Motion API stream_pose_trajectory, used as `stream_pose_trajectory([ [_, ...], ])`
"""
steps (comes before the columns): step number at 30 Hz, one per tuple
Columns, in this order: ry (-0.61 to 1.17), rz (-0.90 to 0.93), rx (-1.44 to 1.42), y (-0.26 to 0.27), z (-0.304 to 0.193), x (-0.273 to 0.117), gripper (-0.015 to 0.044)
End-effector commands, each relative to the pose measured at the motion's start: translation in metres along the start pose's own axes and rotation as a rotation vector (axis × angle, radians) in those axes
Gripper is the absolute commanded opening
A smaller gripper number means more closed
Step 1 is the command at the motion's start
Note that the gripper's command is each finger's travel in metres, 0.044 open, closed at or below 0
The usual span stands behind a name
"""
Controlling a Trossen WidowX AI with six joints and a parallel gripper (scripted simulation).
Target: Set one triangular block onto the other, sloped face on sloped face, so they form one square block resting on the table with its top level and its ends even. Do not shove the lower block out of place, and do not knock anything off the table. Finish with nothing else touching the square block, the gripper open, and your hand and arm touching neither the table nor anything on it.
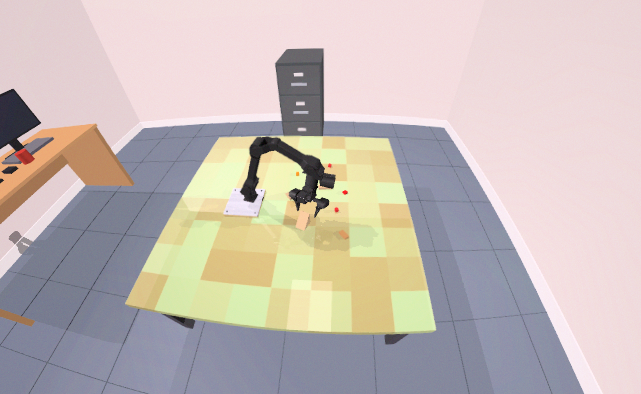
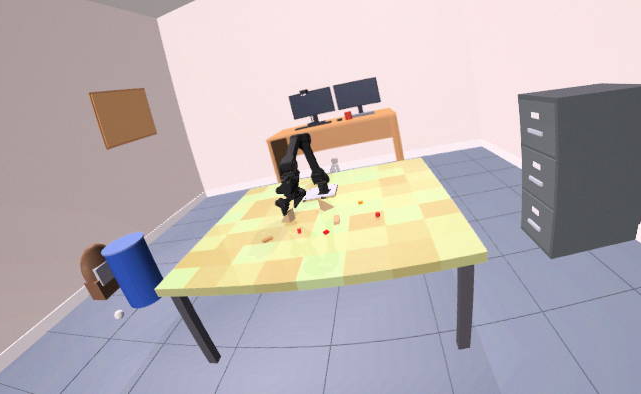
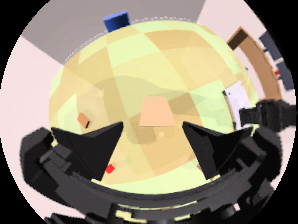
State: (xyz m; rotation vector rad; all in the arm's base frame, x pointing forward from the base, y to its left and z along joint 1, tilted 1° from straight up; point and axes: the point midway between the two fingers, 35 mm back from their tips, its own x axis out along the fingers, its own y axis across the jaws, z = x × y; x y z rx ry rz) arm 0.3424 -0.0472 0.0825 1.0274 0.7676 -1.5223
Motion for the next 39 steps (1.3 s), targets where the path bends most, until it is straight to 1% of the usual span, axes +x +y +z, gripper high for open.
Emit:
stream_pose_trajectory([
  [1, -0.007, -0.006, -0.002, -0.001, 0.001, 0.010, 0.0440],
  [26, -0.011, -0.009, 0.007, -0.005, 0.003, 0.047, 0.0440],
  [35, -0.011, -0.009, 0.007, -0.005, 0.003, 0.047, 0.0204],
  [39, -0.011, -0.009, 0.007, -0.005, 0.003, 0.047, 0.0177],
])
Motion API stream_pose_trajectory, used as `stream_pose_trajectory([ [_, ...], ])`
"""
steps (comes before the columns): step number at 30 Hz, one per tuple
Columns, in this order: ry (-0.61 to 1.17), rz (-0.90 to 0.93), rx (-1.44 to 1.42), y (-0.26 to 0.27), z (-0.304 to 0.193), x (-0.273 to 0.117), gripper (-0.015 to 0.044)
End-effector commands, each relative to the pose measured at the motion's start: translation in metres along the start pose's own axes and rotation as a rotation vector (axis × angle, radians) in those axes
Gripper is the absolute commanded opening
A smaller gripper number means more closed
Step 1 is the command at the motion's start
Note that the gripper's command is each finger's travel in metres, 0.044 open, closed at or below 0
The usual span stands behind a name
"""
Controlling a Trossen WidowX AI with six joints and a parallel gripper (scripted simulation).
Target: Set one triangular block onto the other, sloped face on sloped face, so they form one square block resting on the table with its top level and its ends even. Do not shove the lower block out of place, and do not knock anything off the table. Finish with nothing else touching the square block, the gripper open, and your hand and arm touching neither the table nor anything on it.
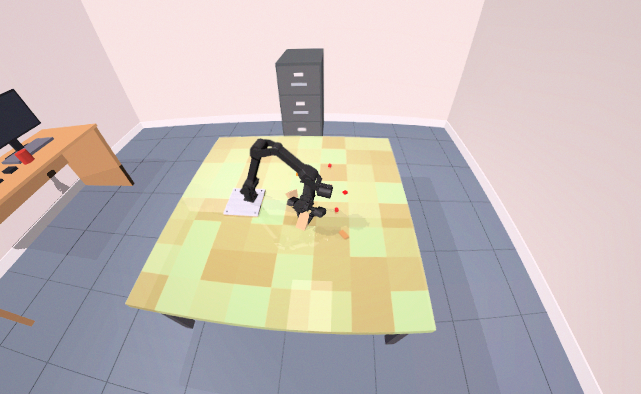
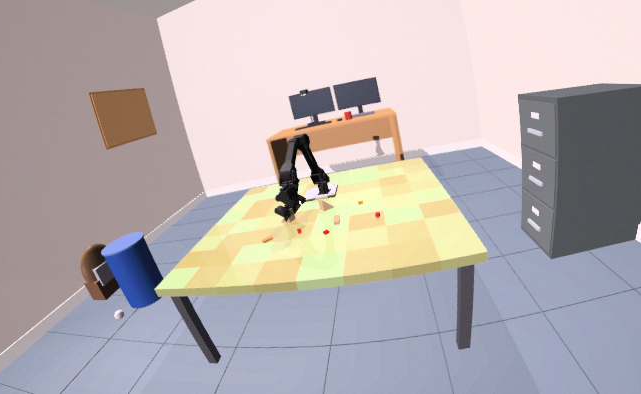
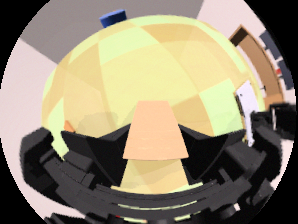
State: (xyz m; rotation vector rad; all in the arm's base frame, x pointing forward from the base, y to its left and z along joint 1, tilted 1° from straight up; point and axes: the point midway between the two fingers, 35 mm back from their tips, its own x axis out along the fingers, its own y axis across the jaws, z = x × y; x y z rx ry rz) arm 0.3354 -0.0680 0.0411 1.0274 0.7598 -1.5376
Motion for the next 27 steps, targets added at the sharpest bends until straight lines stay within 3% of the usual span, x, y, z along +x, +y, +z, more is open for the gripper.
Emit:
stream_pose_trajectory([
  [1, -0.004, -0.001, -0.003, -0.0002, 0.0004, 0.0009, 0.0170],
  [3, -0.004, -0.001, -0.003, -0.0002, 0.0004, 0.0009, 0.0157],
  [9, 0.000, 0.000, 0.000, -0.0001, 0.0013, -0.0026, 0.0000],
  [27, 0.000, 0.000, 0.000, -0.0001, 0.0013, -0.0026, 0.0000],
])
